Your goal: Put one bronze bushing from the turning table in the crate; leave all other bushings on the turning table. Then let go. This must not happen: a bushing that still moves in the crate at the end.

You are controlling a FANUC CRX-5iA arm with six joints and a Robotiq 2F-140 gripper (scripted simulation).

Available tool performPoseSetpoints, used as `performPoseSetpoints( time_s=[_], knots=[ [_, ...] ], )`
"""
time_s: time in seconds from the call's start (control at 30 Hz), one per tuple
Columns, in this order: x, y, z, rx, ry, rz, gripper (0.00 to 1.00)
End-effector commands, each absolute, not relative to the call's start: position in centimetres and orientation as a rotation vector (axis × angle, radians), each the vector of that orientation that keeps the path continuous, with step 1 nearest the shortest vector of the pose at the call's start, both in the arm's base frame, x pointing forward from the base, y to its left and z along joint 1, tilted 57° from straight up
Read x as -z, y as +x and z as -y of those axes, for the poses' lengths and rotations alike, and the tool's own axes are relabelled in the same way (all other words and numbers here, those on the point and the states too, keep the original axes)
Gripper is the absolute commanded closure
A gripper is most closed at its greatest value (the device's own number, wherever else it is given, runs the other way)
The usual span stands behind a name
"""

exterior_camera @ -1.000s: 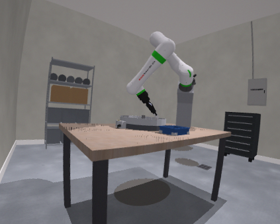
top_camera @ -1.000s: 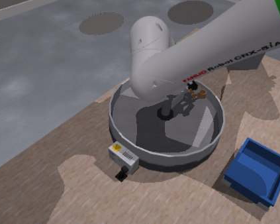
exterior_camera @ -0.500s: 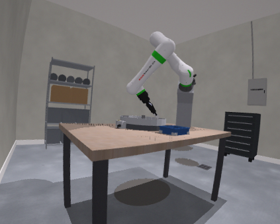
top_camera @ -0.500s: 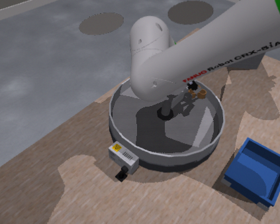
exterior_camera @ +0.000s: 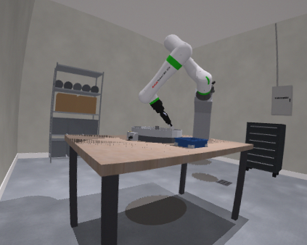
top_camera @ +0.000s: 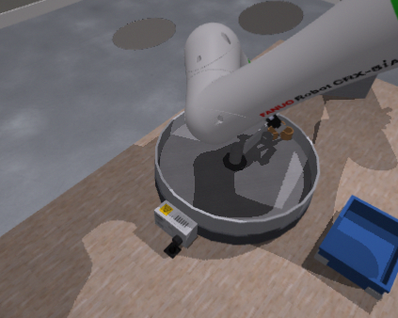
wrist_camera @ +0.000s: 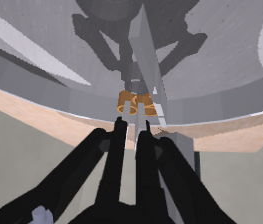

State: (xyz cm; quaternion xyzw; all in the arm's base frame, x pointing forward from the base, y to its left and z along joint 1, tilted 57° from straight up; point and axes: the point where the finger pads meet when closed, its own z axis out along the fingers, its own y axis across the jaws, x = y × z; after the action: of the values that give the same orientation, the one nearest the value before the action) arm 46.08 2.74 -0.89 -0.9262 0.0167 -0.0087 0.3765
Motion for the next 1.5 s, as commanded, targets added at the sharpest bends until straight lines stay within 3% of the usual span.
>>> performPoseSetpoints(
  time_s=[0.0,1.47],
  knots=[
    [0.91,46.1,-2.74,0.022,-2.369,-0.043,0.94],
    [1.48,46.81,-3.29,0.022,-2.369,-0.043,0.94]
  ],
)
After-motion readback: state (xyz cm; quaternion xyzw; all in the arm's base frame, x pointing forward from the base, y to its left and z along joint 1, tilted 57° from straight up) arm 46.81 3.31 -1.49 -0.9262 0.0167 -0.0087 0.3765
